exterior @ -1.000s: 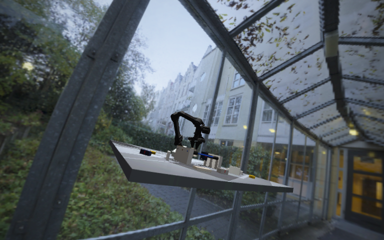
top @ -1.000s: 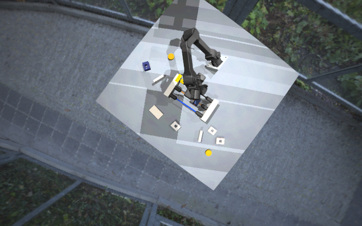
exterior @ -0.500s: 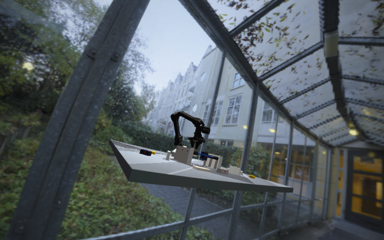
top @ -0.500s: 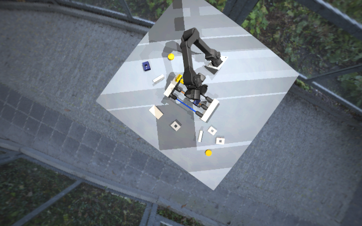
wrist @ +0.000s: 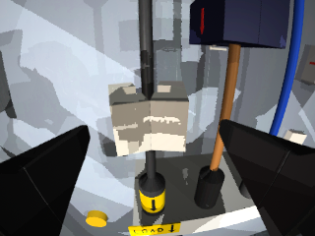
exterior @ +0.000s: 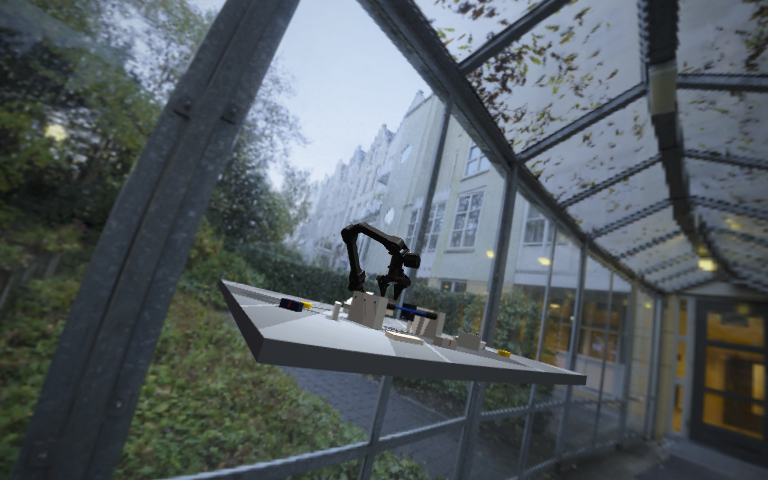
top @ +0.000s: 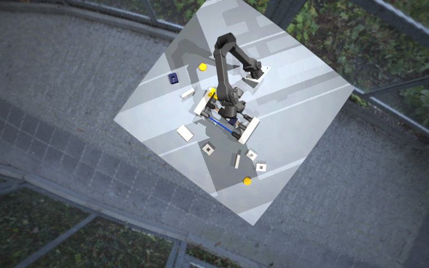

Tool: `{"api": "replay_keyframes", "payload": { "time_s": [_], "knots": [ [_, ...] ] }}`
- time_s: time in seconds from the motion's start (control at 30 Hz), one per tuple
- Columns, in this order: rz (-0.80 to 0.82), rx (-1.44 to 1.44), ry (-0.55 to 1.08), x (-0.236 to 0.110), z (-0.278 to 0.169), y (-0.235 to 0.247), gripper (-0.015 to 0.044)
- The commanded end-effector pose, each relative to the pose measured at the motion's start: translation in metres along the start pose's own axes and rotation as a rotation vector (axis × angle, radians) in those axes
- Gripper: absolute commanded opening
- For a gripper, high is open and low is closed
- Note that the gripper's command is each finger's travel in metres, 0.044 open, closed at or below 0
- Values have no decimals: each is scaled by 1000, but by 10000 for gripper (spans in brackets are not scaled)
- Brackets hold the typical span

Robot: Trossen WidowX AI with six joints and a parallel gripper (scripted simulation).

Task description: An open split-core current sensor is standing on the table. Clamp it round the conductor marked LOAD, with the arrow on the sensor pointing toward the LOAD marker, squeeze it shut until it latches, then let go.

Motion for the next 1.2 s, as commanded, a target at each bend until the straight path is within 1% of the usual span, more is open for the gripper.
{"api": "replay_keyframes", "payload": {
  "time_s": [0.0, 0.27, 0.9, 0.93, 1.17],
  "knots": [
    [20, -6, 11, 32, -2, 1, 440],
    [21, -6, 12, 38, -2, 2, 440],
    [21, -6, 13, 65, -3, 2, 440],
    [19, 1, 9, 61, -3, 1, 433],
    [19, 1, 9, 61, -3, 1, 387]
  ]
}}
Point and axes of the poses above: the point midway between the two fingers, 35 mm back from their tips, its own x axis out along the fingers, its own y axis across the jaws, z = x × y, the point moved 6 cm from there along -x, back along the fingers, and after that the axes turned 2 degrees about x, right-handed, at the moved point
